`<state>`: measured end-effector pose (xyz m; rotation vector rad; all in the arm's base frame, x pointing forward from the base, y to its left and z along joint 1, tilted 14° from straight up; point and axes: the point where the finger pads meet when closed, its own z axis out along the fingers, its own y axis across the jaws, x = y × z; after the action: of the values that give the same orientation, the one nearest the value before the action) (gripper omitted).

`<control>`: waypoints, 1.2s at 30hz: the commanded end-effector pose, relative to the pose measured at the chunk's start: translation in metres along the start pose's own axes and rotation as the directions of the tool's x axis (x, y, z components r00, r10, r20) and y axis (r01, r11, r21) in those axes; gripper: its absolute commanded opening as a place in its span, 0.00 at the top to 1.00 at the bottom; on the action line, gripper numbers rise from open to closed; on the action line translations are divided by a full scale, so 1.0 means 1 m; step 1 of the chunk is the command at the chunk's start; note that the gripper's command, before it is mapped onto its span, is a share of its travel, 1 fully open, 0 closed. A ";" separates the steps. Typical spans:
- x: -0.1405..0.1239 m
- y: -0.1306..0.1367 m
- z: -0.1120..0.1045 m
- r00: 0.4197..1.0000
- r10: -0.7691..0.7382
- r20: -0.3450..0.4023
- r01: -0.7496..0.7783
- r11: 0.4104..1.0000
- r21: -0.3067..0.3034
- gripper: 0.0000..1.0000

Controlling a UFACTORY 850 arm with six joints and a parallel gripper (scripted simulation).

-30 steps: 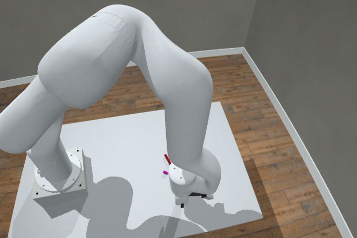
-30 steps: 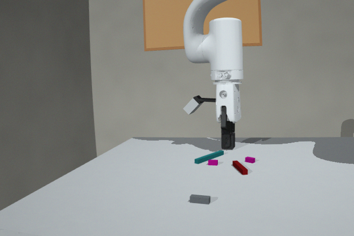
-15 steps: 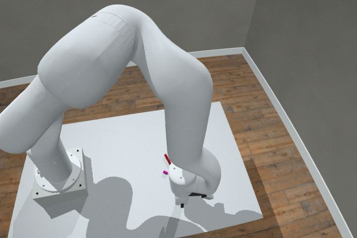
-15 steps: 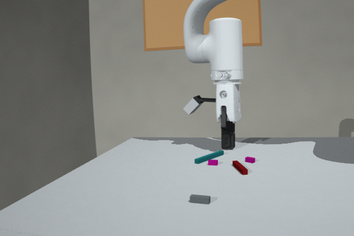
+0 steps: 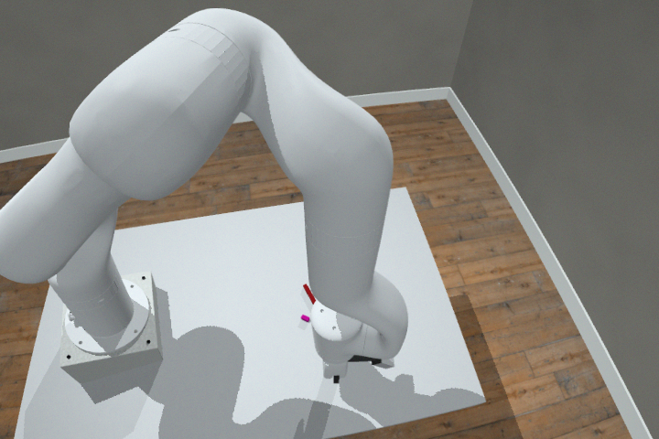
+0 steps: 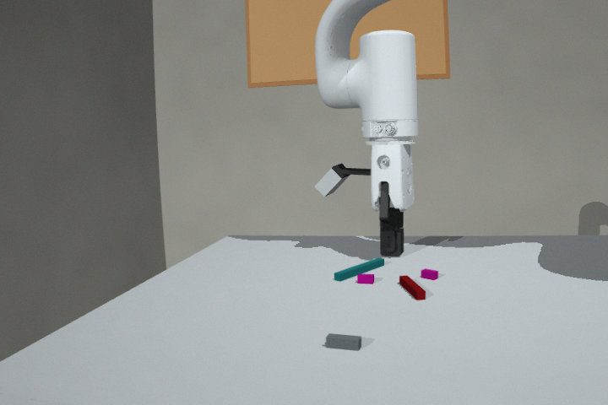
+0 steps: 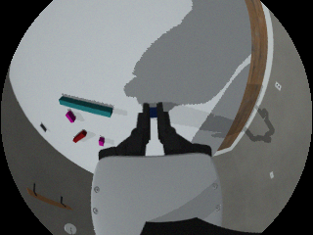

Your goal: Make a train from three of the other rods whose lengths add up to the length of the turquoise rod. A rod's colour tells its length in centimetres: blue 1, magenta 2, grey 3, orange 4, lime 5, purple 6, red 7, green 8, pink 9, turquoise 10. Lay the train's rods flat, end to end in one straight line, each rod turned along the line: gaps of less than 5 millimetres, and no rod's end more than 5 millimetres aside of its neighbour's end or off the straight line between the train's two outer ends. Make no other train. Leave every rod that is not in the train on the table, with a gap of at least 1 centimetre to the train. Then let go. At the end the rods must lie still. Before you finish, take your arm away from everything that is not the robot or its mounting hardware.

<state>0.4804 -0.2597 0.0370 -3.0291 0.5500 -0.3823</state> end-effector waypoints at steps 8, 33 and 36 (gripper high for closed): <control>0.001 0.000 -0.001 1.000 0.000 -0.002 0.000 1.000 0.000 0.80; 0.001 0.000 -0.014 1.000 0.000 -0.002 0.000 1.000 0.000 0.76; 0.001 0.000 -0.017 1.000 0.000 -0.002 0.000 1.000 0.000 0.76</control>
<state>0.4775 -0.2597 0.0487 -3.0302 0.5501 -0.3913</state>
